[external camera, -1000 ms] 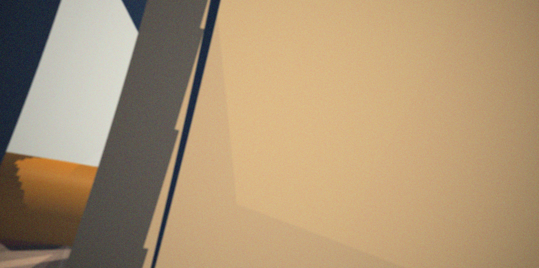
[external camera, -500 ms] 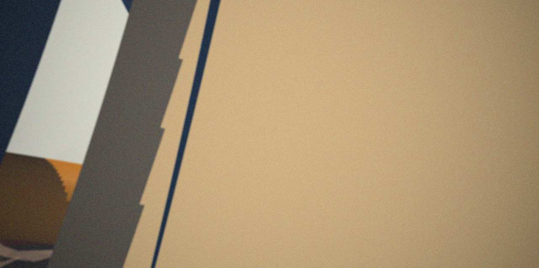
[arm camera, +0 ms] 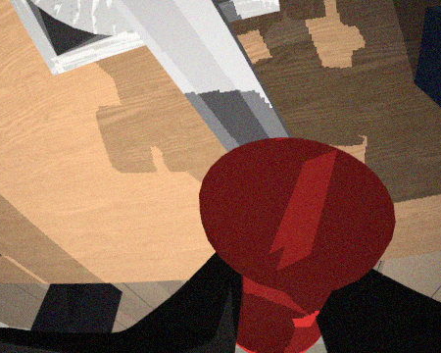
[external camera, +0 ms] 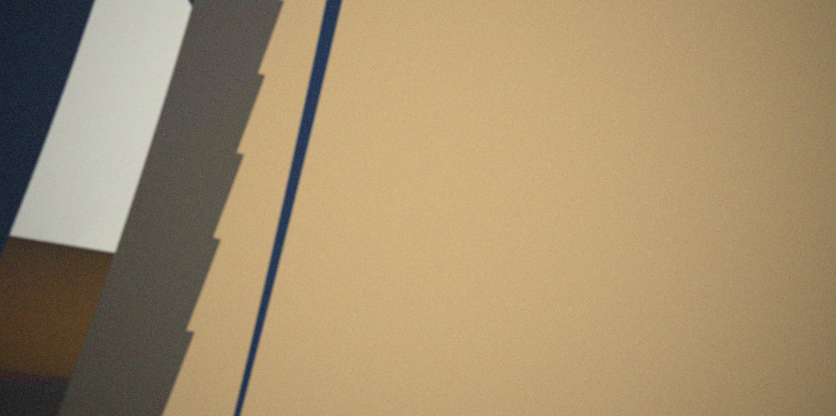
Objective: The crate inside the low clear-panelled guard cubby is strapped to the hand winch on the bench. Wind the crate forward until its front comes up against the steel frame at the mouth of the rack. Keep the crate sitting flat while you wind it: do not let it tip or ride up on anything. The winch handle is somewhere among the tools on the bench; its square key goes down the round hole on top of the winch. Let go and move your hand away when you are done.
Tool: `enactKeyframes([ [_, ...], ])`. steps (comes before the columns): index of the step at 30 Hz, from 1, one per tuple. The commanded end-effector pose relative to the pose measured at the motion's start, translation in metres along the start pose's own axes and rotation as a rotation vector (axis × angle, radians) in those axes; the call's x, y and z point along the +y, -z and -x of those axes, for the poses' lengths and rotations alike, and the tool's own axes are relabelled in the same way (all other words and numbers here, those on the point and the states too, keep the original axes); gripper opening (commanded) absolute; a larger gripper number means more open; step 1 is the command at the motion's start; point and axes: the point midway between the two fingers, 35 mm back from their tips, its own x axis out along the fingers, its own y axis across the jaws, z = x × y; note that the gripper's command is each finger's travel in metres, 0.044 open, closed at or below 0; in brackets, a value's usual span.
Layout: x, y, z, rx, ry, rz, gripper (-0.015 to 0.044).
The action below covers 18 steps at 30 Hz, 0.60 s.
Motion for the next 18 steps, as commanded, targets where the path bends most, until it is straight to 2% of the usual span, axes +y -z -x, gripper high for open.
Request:
enactKeyframes([
  [1,-0.014,-0.013,0.002,-0.032,0.024,0.014,0.0],
  [18,-0.027,-0.026,0.008,-0.033,0.025,0.014,0.0],
])
